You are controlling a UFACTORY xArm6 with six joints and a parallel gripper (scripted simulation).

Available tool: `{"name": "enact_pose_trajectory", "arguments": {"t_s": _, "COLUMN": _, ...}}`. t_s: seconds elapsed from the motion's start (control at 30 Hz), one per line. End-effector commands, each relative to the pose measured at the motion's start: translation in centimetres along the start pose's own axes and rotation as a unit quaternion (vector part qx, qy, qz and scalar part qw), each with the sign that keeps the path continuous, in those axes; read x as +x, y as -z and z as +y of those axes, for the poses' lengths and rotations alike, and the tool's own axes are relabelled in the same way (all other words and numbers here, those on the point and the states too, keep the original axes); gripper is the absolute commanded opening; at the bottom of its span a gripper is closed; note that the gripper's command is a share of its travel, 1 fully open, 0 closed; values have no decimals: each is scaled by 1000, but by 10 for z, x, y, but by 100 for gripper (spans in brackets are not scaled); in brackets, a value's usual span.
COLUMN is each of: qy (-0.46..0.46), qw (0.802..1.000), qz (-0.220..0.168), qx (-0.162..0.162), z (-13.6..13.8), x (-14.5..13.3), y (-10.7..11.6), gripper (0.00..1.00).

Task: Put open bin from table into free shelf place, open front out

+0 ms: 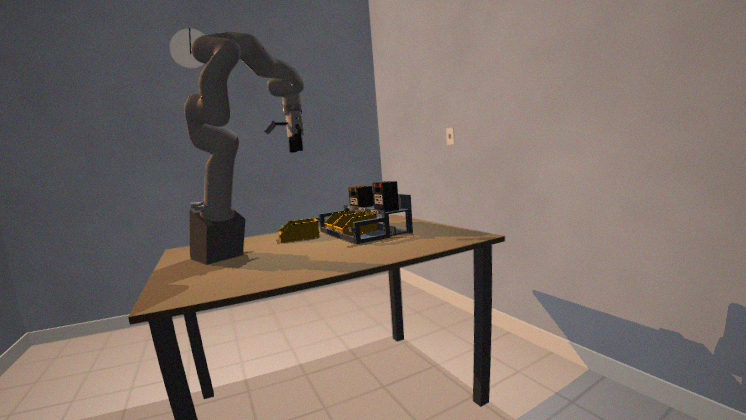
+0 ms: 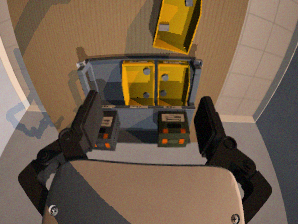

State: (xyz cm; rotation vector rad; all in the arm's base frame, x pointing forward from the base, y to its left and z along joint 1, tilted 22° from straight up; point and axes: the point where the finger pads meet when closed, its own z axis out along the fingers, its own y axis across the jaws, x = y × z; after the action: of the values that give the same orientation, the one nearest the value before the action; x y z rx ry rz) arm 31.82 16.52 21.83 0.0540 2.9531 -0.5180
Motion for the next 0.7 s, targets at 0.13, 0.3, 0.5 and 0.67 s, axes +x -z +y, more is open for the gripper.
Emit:
{"name": "enact_pose_trajectory", "arguments": {"t_s": 0.13, "qy": 0, "qw": 1000, "qz": -1, "qx": -1, "z": -5, "x": -17, "y": -14, "gripper": 100}}
{"name": "enact_pose_trajectory", "arguments": {"t_s": 0.3, "qy": 0, "qw": 1000, "qz": -1, "qx": -1, "z": -5, "x": -17, "y": -14, "gripper": 100}}
{"name": "enact_pose_trajectory", "arguments": {"t_s": 0.5, "qy": 0, "qw": 1000, "qz": -1, "qx": -1, "z": -17, "x": -44, "y": -41, "gripper": 100}}
{"name": "enact_pose_trajectory", "arguments": {"t_s": 0.67, "qy": 0, "qw": 1000, "qz": -1, "qx": -1, "z": -20, "x": -51, "y": -47, "gripper": 100}}
